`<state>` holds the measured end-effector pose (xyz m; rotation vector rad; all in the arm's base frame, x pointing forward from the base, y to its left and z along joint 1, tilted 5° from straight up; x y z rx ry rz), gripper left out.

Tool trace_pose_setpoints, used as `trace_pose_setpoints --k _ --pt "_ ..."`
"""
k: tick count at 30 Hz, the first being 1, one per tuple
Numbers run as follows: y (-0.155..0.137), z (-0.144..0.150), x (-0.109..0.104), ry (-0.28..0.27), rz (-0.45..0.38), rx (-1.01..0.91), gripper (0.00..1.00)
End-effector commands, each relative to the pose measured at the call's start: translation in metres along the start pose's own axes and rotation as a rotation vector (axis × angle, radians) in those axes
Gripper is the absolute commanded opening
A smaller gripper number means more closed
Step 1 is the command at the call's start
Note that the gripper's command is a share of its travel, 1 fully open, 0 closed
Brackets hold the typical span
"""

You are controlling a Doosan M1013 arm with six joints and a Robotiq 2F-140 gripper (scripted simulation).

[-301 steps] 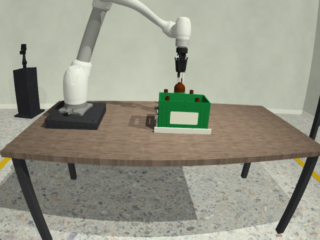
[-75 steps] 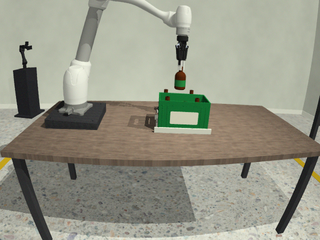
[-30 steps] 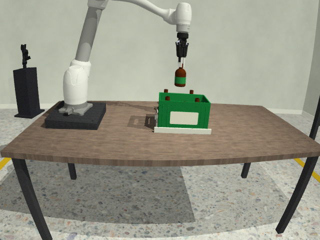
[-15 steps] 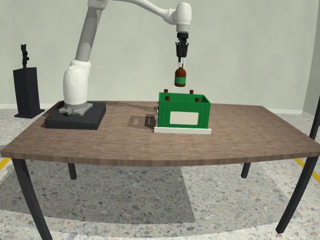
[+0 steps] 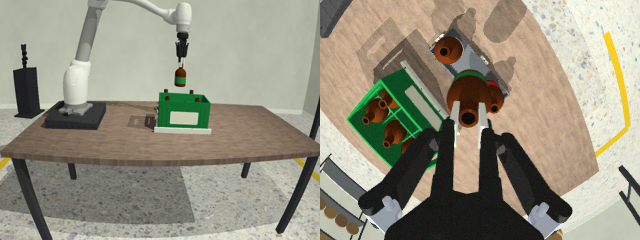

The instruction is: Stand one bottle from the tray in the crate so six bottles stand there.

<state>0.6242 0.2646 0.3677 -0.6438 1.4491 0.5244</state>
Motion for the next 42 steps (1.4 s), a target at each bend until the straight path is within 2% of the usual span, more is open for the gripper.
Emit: trace_pose_setpoints --k 1,20,42 --pt "0.0 0.0 0.0 0.0 0.0 0.0 0.0" --pt "-0.006 -0.005 0.0 0.0 0.0 0.0 0.0" --pt "-0.027 -0.022 0.0 0.0 0.0 0.0 0.0"
Point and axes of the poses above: the point where the finger pads meet when closed, its own x axis out along the fingers, its own z axis across the jaws, y = z × x, the point moved 5 cm from there along -x, back along the fingers, and after that the axes turned 14 degrees about x, right-handed, at the moved point
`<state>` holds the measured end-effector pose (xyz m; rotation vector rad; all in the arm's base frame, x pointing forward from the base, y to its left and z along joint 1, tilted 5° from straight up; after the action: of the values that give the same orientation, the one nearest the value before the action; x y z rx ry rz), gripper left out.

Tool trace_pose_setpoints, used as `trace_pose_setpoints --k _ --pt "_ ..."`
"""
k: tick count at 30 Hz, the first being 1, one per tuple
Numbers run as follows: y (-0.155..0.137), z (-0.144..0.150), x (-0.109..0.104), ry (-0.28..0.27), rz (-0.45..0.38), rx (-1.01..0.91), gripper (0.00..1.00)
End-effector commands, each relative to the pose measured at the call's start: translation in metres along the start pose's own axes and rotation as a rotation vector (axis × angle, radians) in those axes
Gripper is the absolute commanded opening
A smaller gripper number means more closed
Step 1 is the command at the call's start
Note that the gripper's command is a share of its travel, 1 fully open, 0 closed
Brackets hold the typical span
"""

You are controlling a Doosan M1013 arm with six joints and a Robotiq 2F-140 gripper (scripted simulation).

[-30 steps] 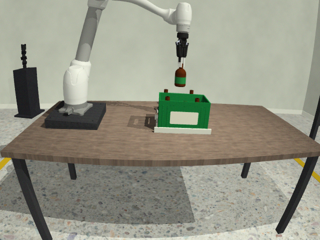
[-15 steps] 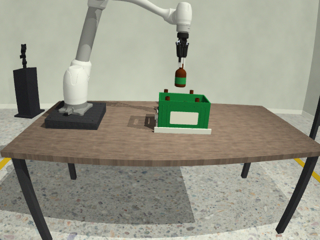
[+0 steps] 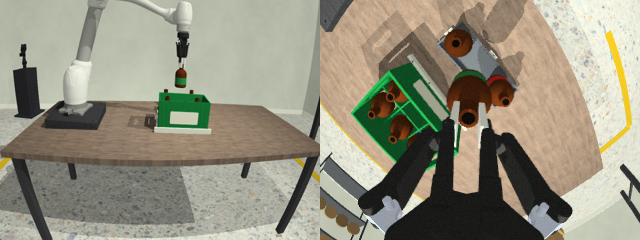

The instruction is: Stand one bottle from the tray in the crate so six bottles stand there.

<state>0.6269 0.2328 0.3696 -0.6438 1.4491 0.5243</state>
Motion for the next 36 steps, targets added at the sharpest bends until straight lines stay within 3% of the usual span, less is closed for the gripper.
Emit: trace_pose_setpoints --k 1,36 --pt "-0.004 -0.003 0.0 0.0 0.0 0.0 0.0" --pt "-0.059 -0.046 0.0 0.0 0.0 0.0 0.0"
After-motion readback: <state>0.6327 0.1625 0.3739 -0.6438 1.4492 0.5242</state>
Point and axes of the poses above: the point where the finger pads meet when closed, its own x axis out along the fingers, its own z axis across the jaws, y = z × x, the point moved 5 cm from there along -x, back along the fingers, and after that the axes turned 14 degrees about x, right-handed, at the moved point
